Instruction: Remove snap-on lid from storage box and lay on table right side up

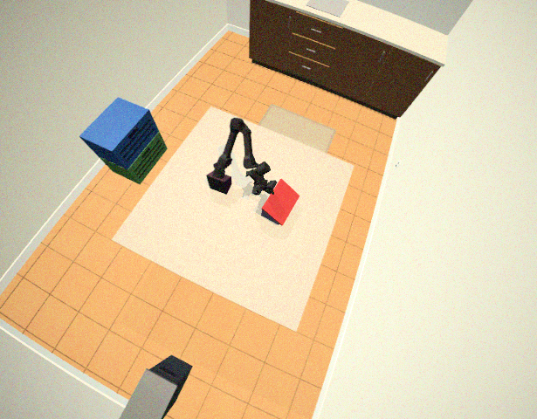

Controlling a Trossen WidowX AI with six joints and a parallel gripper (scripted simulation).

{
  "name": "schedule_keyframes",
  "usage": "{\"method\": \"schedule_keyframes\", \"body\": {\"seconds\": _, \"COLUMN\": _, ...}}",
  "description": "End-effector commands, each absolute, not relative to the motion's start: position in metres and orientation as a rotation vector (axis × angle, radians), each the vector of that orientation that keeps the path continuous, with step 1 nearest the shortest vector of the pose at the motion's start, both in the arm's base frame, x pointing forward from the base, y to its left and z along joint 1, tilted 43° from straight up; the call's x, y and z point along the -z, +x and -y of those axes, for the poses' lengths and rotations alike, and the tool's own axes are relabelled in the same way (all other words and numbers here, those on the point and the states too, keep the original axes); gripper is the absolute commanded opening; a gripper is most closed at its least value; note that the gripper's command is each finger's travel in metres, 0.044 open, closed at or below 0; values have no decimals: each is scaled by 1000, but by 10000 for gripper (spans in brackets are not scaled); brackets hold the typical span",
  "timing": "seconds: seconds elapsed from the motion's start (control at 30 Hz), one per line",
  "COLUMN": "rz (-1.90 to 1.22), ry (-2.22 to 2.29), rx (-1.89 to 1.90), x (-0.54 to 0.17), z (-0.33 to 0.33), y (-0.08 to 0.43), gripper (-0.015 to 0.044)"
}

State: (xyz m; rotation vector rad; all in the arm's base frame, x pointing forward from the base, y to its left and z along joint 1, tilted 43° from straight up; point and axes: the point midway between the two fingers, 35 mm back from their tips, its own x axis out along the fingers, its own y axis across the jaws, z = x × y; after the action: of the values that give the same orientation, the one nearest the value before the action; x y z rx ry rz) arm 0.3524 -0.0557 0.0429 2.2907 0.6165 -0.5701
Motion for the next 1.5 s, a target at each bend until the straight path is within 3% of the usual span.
{"method": "schedule_keyframes", "body": {"seconds": 0.0, "rz": -607, "ry": 2288, "rx": 561, "x": -50, "z": 63, "y": 358, "gripper": 0}}
{"method": "schedule_keyframes", "body": {"seconds": 1.47, "rz": -606, "ry": 2285, "rx": 561, "x": -91, "z": 107, "y": 375, "gripper": 0}}
